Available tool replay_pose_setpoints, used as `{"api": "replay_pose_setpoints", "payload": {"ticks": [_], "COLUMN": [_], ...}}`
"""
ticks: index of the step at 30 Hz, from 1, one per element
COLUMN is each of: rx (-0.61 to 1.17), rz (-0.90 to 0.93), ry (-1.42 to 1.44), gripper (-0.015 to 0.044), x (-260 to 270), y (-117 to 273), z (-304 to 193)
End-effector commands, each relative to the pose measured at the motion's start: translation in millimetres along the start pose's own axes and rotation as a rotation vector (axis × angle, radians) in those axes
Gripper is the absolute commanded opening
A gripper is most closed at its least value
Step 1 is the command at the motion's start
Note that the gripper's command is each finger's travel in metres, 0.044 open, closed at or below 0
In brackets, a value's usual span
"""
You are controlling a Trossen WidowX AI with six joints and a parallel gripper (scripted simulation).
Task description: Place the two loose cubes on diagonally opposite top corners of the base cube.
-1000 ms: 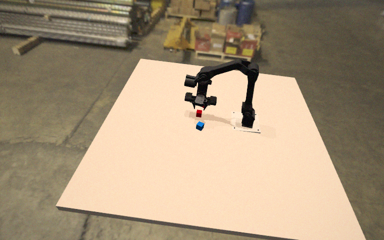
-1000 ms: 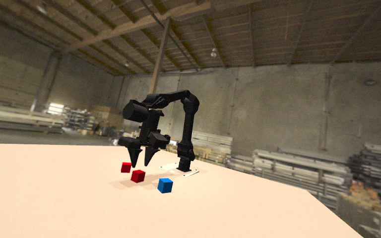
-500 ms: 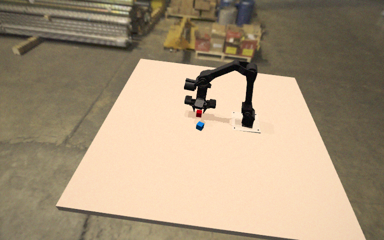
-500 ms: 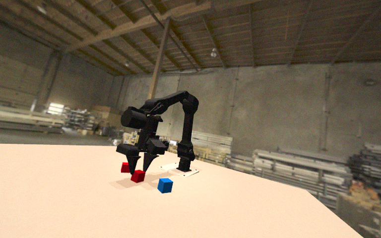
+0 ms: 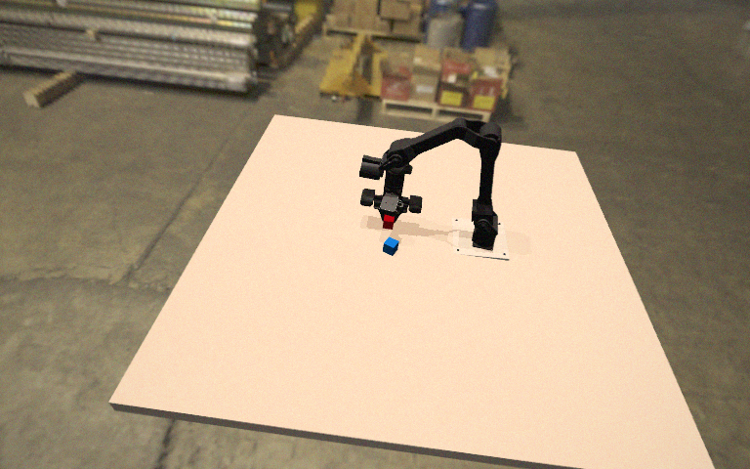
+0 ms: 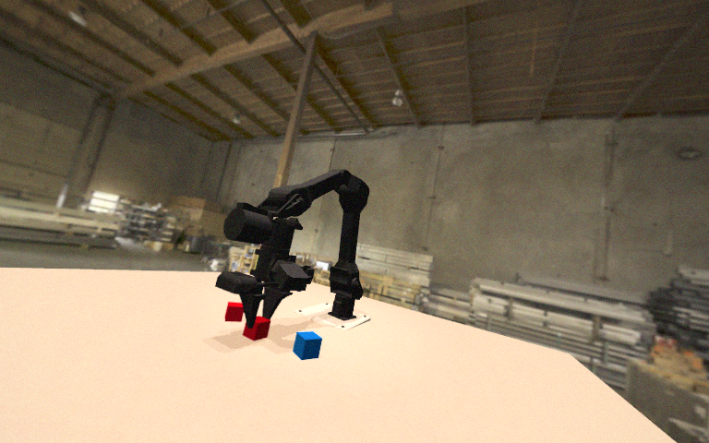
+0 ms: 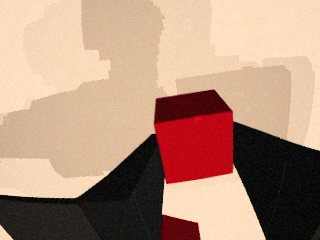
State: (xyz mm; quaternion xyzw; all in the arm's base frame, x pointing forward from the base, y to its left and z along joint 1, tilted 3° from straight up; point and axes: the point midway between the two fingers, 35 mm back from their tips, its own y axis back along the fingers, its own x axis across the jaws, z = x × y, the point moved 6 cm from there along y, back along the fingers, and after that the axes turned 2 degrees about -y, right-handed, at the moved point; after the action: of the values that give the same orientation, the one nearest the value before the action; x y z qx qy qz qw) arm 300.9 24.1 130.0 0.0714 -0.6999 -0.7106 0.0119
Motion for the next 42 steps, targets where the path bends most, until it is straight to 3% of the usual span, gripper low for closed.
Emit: {"api": "replay_pose_setpoints", "payload": {"ticks": [1,32,42], "rx": [0.002,0.003,0.002], "rz": [0.004,0.004,0.004], "ry": [-0.003,-0.003,-0.068], "gripper": [0.0105,0.0105,0.0105], "x": [-2.0,-2.0,-0.5], "y": [7.6,104.9,104.5], "z": [-0.2,0.2,6.6]}}
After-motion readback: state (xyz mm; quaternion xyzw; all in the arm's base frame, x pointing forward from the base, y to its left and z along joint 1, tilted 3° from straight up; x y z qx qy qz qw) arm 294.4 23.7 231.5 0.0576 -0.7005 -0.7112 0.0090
